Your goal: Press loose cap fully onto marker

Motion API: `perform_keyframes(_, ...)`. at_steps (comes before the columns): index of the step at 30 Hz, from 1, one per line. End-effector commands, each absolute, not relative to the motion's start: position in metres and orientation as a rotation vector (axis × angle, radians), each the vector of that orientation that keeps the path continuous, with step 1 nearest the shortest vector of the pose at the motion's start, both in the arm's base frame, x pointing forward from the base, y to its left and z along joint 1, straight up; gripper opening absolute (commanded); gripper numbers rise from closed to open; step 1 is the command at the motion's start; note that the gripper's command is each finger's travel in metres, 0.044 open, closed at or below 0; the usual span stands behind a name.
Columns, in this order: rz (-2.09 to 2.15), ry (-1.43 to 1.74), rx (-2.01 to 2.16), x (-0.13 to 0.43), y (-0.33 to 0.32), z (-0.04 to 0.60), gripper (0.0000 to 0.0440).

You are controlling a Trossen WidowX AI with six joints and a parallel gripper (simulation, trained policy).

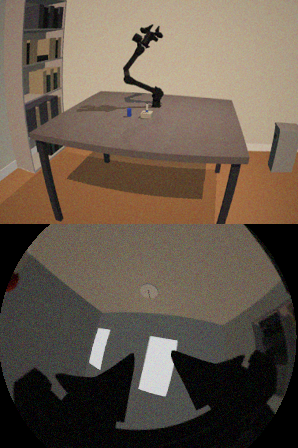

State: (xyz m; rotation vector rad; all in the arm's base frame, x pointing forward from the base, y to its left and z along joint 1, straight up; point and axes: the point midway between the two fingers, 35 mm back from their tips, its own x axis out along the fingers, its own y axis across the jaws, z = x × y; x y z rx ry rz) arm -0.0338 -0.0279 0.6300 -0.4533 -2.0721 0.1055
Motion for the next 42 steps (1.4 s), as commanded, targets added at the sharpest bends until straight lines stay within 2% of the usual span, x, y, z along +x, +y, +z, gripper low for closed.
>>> perform_keyframes(1, 0.153, -2.095, -0.476, -0.037, -0.024, 0.623, 0.0275)
perform_keyframes(19, 0.357, -2.161, -0.619, -0.049, -0.001, 0.589, 0.0307)
perform_keyframes(42, 0.627, -2.187, -0.831, -0.061, 0.034, 0.540, 0.0313)
